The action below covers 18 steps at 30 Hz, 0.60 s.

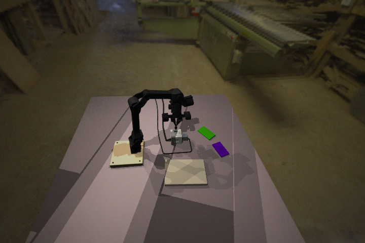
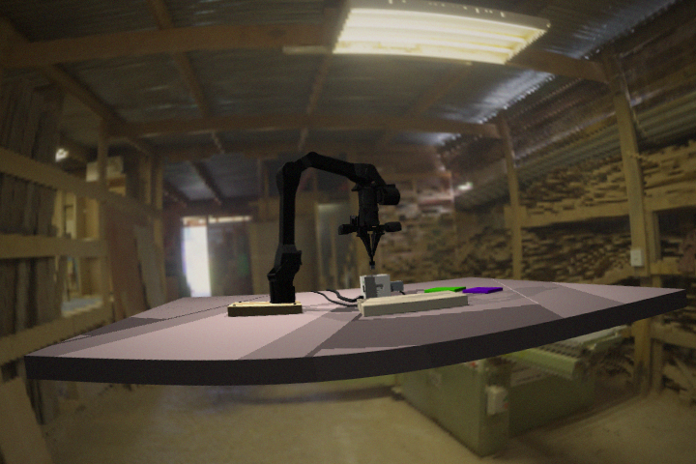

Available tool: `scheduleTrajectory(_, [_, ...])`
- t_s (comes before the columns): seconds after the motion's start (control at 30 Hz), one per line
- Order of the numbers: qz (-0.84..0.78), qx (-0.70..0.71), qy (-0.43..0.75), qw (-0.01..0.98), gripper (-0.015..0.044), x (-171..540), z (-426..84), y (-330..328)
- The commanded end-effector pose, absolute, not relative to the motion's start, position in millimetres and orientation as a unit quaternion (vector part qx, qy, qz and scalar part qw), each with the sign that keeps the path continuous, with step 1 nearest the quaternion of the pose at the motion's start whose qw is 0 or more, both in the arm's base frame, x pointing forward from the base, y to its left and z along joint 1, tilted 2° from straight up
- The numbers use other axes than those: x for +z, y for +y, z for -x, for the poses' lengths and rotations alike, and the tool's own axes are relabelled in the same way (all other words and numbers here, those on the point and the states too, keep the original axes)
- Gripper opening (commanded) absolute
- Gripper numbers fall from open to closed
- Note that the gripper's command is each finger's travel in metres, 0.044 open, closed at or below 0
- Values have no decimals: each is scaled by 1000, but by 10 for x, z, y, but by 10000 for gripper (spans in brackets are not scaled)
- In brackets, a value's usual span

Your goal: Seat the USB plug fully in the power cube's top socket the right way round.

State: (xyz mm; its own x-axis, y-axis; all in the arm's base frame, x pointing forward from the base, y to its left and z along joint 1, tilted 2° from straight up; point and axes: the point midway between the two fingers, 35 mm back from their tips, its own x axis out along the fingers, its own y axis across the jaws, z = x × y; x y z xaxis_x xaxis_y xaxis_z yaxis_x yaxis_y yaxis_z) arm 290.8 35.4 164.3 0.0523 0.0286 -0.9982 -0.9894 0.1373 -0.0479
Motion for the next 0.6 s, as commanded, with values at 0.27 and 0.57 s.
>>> scheduleTrajectory(0.27, [459,449,520,563,0,1676,-2910,353])
scheduleTrajectory(0.57, [389,385,570,613,0,1667,-2908,353])
